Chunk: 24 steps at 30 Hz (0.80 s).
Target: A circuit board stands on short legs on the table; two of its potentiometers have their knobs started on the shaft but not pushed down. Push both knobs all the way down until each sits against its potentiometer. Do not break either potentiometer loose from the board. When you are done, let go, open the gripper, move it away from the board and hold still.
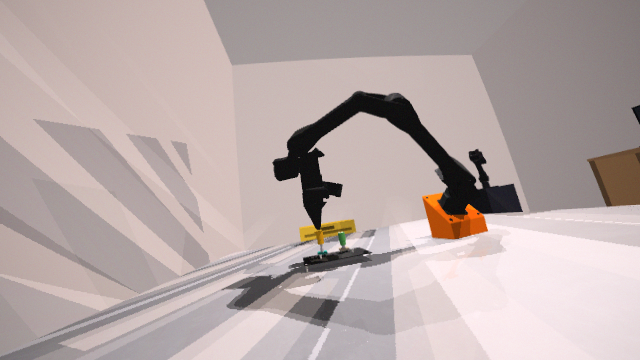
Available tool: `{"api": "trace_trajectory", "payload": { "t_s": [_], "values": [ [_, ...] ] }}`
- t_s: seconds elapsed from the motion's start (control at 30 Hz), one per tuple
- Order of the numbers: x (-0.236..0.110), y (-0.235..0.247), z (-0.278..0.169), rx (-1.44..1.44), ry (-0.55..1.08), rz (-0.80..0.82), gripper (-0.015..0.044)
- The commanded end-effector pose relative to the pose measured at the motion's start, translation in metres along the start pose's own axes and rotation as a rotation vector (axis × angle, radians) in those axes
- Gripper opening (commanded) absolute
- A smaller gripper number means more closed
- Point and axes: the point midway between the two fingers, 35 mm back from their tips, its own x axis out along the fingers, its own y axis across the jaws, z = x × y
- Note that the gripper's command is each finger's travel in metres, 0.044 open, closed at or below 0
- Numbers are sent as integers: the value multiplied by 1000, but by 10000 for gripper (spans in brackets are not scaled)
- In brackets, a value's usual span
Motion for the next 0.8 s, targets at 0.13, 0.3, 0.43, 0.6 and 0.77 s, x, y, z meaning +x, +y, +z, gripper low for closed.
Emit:
{"api": "trace_trajectory", "payload": {
  "t_s": [0.13,0.3,0.43,0.6,0.77],
  "values": [
    [4,-1,0,5,-3,-4,0],
    [5,-1,0,5,-3,-4,0],
    [5,-1,0,5,-3,-4,0],
    [3,-1,1,5,-3,-4,0],
    [3,-1,1,5,-3,-4,0]
  ]
}}
